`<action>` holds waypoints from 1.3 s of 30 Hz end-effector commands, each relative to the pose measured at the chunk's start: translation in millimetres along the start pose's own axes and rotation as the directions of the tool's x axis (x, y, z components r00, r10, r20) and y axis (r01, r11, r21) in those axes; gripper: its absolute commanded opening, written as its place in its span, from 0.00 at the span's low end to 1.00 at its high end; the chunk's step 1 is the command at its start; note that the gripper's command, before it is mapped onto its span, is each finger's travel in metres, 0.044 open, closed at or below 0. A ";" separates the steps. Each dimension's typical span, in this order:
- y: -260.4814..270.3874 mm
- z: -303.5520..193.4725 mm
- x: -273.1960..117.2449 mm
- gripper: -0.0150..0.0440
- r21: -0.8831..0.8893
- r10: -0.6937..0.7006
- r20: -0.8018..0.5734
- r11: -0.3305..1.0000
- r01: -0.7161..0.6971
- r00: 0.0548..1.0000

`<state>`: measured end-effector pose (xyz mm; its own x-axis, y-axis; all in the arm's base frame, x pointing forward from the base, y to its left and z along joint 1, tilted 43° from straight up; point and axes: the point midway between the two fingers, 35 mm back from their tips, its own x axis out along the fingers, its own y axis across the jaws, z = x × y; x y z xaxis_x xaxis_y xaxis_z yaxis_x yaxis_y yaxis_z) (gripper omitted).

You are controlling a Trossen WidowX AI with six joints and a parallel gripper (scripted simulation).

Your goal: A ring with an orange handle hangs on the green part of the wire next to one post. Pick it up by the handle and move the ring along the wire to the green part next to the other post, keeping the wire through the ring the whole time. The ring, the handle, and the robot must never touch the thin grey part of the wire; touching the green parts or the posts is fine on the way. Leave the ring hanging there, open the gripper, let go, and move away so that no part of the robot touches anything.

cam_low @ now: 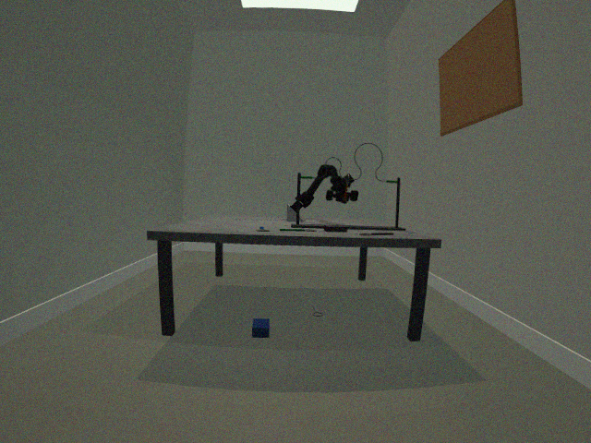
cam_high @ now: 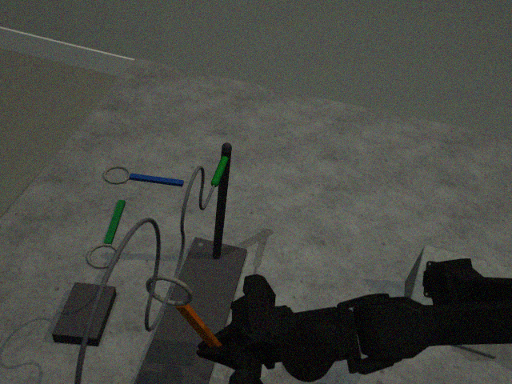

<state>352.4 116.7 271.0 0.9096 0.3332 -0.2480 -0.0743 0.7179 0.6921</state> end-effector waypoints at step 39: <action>-111.6 38.6 -36.0 0.00 -0.616 -0.369 0.053 0.719 0.321 0.928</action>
<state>344.2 11.9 224.9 0.8910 0.0503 -0.4512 -0.0236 0.9976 0.0647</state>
